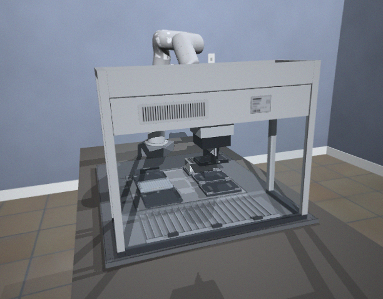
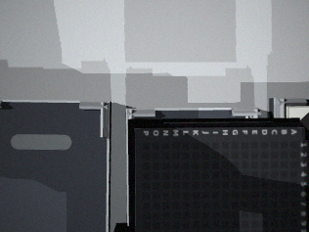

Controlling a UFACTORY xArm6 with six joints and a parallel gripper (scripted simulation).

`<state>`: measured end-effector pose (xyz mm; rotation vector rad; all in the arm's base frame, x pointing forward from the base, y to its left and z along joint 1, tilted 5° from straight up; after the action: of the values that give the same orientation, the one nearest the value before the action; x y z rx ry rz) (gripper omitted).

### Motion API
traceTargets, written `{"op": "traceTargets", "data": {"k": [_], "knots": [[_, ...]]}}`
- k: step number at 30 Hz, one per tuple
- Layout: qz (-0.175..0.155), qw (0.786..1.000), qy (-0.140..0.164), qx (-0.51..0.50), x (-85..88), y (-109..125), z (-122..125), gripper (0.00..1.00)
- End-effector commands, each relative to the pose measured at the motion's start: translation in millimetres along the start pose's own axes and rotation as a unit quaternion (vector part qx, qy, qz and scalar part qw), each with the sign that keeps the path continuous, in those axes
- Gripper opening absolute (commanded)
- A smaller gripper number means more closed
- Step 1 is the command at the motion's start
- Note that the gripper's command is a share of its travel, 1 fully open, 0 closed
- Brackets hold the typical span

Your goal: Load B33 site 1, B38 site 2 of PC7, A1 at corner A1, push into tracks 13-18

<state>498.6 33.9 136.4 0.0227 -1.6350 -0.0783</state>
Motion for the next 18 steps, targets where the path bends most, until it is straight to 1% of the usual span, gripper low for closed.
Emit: {"op": "traceTargets", "data": {"k": [1,16,18], "knots": [[0.000,1.000,-0.002,0.000,6.5,0.2,-1.3,0.00],[0.000,1.000,-0.002,0.000,31.6,0.2,-1.3,0.00],[0.000,1.000,-0.002,0.000,31.6,0.2,-1.3,0.00]]}}
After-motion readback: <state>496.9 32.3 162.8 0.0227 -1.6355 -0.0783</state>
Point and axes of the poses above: the point where the finger pads meet when closed, its own x axis back along the fingers, its own z axis across the jaws, y = z × x, the point moved 5 cm from there along x, back along the fingers, and after that the axes turned 8 degrees about x, right-handed, at the moved point
